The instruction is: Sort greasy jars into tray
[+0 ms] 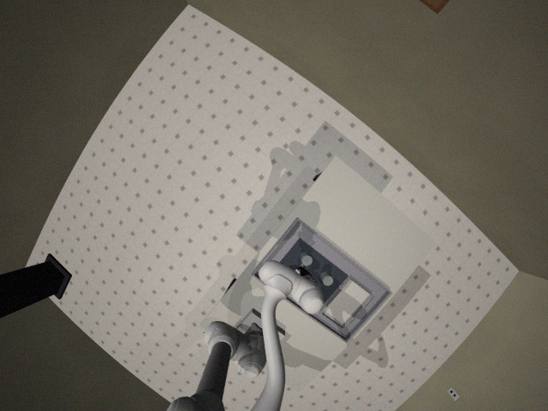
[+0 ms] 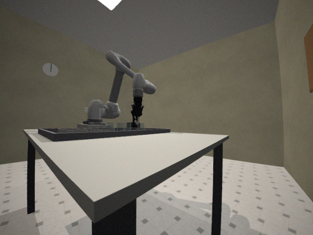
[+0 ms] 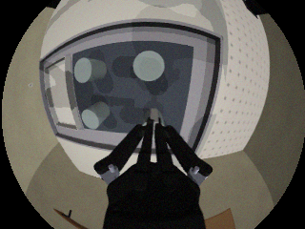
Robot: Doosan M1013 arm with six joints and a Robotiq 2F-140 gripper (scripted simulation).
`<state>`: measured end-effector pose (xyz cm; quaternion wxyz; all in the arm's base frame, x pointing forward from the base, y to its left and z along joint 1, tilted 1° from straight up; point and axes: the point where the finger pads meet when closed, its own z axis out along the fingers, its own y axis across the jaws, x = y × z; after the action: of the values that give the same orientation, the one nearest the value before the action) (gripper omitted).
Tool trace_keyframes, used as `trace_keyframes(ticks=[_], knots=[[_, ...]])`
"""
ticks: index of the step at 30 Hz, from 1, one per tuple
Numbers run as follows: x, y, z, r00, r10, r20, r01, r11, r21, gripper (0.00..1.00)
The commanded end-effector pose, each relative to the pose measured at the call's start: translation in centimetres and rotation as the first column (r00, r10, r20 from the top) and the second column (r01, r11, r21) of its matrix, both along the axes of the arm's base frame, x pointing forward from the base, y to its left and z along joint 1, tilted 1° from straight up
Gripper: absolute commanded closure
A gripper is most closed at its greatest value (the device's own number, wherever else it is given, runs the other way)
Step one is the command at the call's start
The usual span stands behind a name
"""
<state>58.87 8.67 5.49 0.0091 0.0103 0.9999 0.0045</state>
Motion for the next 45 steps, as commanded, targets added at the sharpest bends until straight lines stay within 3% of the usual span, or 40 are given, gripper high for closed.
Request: trace_keyframes(ticks=[1, 34, 45], knots=[[0.0, 0.0, 0.0, 1.000, 0.000, 0.000, 0.000, 1.000, 0.000, 1.00], [0.4, 0.0, 0.4, 1.000, 0.000, 0.000, 0.000, 1.000, 0.000, 1.00], [-1.8, 0.0, -0.3, 1.000, 0.000, 0.000, 0.000, 1.000, 0.000, 1.00]])
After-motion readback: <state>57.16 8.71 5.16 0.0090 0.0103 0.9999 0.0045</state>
